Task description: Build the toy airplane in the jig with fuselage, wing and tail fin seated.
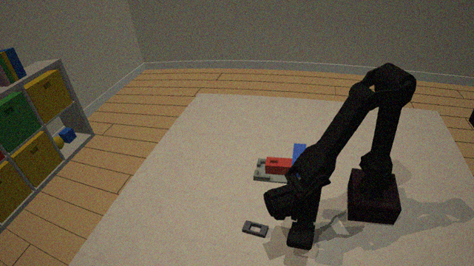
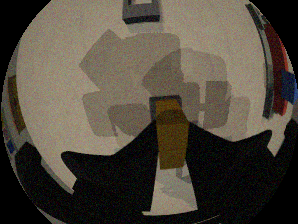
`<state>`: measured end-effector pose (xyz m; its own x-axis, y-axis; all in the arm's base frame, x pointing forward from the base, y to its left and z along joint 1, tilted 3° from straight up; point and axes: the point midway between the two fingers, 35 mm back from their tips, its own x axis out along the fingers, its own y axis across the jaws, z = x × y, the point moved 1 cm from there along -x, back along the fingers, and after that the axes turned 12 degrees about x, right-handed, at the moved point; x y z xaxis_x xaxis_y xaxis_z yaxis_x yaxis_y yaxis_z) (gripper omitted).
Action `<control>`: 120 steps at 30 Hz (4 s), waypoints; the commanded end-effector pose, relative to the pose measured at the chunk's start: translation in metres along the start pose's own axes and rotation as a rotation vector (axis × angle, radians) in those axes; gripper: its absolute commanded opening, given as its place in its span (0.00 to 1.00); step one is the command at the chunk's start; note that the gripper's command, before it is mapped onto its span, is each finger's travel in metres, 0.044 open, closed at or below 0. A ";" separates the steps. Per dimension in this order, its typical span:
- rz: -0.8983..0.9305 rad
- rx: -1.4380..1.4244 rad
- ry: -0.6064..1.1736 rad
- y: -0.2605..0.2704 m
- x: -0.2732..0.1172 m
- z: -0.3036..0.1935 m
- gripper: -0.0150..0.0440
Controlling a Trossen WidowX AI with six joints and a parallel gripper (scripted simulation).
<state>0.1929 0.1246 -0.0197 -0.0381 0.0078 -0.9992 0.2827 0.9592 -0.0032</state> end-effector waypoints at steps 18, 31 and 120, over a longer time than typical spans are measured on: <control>-0.004 0.008 0.006 0.006 -0.043 0.006 0.25; -0.002 0.007 0.004 0.007 -0.083 0.006 0.25; -0.022 -0.028 -0.009 -0.110 -0.107 0.148 0.25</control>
<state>0.3043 -0.0144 0.0853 -0.0283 -0.0103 -0.9995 0.2587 0.9658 -0.0173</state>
